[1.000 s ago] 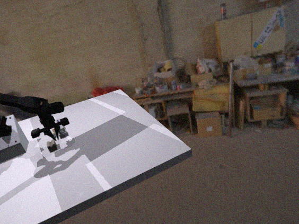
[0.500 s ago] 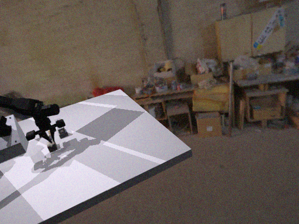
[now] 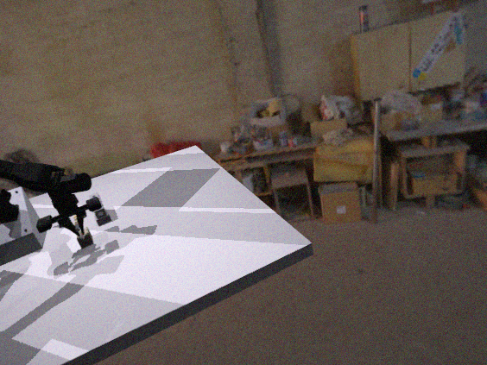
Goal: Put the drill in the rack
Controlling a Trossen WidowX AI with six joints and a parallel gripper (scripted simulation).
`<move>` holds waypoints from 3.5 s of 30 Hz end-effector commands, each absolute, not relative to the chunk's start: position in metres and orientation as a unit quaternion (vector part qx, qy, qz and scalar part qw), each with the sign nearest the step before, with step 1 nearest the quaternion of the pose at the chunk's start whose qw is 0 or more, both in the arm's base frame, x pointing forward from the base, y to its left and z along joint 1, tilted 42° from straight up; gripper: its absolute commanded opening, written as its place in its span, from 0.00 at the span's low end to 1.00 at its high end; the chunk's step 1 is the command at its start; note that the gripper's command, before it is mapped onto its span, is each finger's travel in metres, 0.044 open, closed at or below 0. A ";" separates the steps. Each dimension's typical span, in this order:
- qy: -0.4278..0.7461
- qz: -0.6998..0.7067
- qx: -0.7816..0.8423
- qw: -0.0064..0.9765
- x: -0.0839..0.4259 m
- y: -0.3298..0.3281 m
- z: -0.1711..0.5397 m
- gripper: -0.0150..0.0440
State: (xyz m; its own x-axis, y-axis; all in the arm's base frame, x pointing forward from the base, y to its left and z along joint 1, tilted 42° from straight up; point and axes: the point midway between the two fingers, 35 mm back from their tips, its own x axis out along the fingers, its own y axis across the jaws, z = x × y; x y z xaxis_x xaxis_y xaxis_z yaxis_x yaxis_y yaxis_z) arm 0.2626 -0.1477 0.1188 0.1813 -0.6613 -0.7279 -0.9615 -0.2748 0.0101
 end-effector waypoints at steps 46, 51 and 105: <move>0.554 0.324 -0.731 0.232 0.271 -0.181 0.079 0.25; 0.554 0.324 -0.731 0.232 0.270 -0.183 0.076 0.25; 0.538 0.128 -0.653 0.518 0.327 -0.105 0.134 1.00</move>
State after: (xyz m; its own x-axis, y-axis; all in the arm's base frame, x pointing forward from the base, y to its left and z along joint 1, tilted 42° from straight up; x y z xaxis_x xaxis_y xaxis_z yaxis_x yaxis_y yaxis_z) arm 0.2859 -0.1229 0.1299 0.2636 -0.6231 -0.7364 -0.9624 -0.1176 -0.2450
